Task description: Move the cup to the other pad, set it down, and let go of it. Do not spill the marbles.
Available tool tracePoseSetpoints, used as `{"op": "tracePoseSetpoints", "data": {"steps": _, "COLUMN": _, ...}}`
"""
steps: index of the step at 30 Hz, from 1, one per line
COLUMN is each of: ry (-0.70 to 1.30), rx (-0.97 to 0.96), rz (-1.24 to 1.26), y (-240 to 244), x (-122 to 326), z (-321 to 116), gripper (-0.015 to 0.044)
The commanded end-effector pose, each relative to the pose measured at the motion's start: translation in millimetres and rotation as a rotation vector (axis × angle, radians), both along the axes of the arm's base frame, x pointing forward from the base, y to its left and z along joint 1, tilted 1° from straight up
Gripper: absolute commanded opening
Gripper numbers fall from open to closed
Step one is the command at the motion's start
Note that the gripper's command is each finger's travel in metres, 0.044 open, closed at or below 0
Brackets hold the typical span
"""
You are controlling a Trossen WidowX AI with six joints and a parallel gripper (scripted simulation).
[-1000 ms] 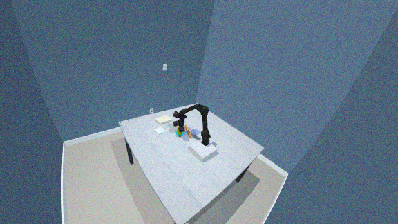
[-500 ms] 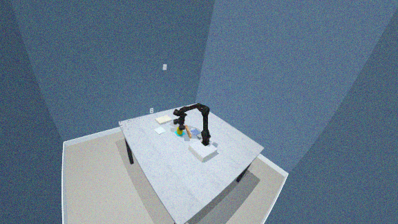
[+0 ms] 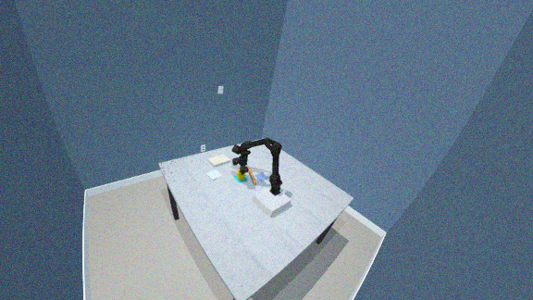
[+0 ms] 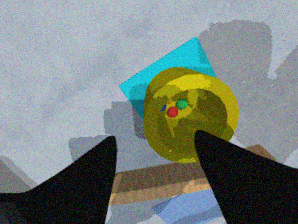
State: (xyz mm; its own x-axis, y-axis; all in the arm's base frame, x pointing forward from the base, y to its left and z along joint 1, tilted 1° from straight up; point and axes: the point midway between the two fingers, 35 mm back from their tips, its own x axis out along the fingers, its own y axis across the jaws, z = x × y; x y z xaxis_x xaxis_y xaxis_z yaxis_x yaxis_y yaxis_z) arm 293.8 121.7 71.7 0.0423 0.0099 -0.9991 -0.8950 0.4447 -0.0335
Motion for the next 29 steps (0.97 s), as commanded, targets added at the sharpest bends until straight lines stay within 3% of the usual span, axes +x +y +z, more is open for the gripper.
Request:
{"op": "tracePoseSetpoints", "data": {"steps": 1, "ry": 0.001, "rx": -0.001, "rz": 0.000, "y": -0.2, "x": -0.1, "z": -0.6, "gripper": 0.0330}}
{"op": "tracePoseSetpoints", "data": {"steps": 6, "ry": 0.000, "rx": -0.001, "rz": 0.000, "y": 0.0, "x": 0.2, "z": 5.6, "gripper": 0.0440}}
{"op": "tracePoseSetpoints", "data": {"steps": 21, "ry": -0.003, "rx": -0.004, "rz": -0.004, "y": 0.8, "x": -2.4, "z": 61.4, "gripper": 0.0440}}
{"op": "tracePoseSetpoints", "data": {"steps": 29, "ry": -0.002, "rx": 0.001, "rz": 0.000, "y": 1.8, "x": -2.5, "z": 60.1, "gripper": 0.0440}}
